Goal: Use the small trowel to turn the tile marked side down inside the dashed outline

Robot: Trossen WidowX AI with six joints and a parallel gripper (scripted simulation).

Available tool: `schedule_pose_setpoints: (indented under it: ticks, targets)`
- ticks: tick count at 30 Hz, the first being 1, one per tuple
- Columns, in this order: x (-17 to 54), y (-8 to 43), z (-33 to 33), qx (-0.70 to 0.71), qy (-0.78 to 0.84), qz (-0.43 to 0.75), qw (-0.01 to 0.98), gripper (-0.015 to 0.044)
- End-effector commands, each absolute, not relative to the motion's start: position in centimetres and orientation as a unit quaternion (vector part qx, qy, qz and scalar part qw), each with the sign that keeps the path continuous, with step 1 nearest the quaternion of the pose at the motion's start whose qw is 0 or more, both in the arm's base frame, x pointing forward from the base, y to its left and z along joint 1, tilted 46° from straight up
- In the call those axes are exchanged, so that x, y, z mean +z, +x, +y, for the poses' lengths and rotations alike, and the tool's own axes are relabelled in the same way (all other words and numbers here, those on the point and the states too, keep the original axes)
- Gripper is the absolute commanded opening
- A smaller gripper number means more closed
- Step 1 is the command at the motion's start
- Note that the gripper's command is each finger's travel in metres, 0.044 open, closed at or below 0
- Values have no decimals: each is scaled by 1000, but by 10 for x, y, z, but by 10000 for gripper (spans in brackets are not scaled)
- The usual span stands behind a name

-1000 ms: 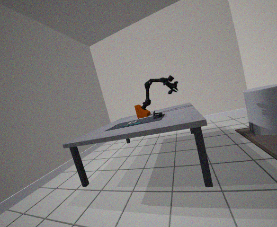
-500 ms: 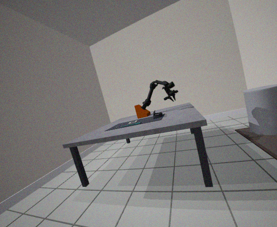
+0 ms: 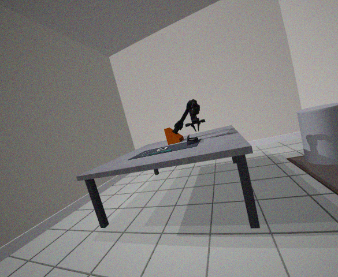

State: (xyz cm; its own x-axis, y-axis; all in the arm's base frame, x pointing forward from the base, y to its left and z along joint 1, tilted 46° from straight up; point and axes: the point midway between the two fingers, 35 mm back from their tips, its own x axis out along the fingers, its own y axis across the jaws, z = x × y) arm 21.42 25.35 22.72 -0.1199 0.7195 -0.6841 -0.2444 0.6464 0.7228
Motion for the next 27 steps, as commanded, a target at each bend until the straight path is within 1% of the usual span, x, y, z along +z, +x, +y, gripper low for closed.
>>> schedule_pose_setpoints:
  ticks: [1,27]
  targets:
    - [222,220,247,373,181,649,639,100]
    - [183,227,236,372,180,649,638,100]
